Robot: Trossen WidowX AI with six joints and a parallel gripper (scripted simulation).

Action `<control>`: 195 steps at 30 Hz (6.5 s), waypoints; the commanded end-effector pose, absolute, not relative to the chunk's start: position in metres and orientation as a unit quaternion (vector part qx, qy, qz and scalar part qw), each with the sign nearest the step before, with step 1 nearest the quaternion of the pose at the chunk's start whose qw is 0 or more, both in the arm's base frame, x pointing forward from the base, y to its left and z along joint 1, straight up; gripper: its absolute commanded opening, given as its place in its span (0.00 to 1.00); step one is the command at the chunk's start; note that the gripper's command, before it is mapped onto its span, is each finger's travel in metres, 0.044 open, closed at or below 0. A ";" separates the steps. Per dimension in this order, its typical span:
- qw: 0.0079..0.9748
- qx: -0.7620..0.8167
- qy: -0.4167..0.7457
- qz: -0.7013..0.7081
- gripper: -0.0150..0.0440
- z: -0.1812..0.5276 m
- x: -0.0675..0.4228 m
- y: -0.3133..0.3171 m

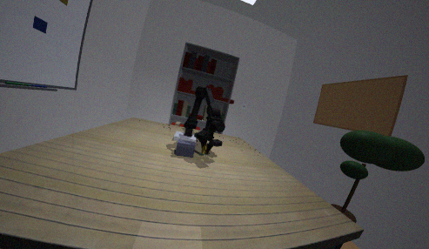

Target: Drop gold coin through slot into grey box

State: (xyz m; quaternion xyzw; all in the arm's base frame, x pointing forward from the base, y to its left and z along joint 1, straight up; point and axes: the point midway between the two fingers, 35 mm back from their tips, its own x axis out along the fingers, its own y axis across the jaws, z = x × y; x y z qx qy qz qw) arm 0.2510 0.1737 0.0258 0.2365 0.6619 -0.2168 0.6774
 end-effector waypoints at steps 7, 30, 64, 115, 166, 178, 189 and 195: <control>0.675 0.234 0.665 -0.218 0.25 0.020 0.249 0.173; 0.682 0.227 0.665 -0.205 0.25 0.045 0.252 0.176; 0.669 0.251 0.659 -0.235 0.25 0.115 0.246 0.172; 0.558 0.450 0.546 -0.434 0.25 0.118 0.284 0.126; 0.565 0.441 0.551 -0.427 0.25 0.118 0.323 0.061; 0.565 0.440 0.552 -0.427 0.25 0.119 0.324 0.061; 0.564 0.440 0.552 -0.428 0.25 0.116 0.323 0.061; 0.562 0.442 0.551 -0.430 0.25 0.112 0.323 0.062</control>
